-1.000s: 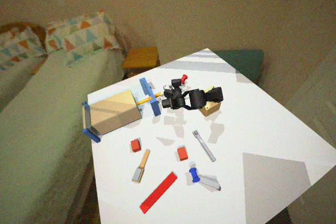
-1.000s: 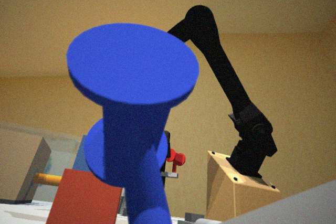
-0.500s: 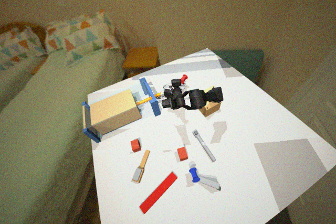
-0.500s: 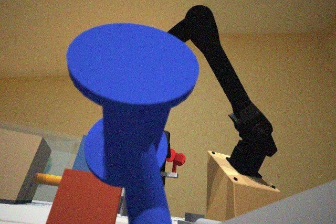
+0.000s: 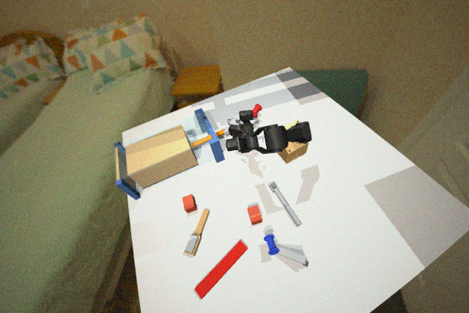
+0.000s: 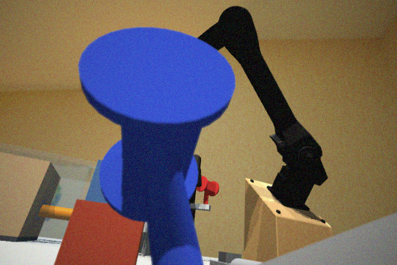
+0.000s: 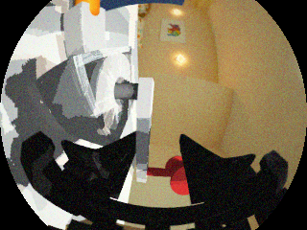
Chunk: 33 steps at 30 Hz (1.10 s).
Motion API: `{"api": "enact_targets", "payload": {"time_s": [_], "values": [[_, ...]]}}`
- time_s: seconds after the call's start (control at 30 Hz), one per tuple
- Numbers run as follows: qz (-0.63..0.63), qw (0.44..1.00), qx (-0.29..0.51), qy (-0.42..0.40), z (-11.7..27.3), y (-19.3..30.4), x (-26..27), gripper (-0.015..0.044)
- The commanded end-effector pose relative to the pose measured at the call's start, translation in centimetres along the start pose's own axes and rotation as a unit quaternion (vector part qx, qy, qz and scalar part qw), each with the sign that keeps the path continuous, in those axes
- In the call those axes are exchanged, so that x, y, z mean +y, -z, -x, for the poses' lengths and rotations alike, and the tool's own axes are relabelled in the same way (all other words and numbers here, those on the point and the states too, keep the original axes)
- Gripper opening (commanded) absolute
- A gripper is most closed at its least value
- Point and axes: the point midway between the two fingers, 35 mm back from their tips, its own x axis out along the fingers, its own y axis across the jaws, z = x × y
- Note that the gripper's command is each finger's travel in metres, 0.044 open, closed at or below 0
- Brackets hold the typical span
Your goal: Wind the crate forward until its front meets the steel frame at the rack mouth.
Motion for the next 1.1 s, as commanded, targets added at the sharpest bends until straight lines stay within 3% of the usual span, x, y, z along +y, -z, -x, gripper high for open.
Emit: {"api": "enact_targets", "payload": {"time_s": [0.0,1.07], "values": [[0.000,1.000,0.000,0.002,0.00,0.00,-0.07,0.0240],[0.000,1.000,0.000,0.000,0.00,-0.16,0.37,0.0240]]}}
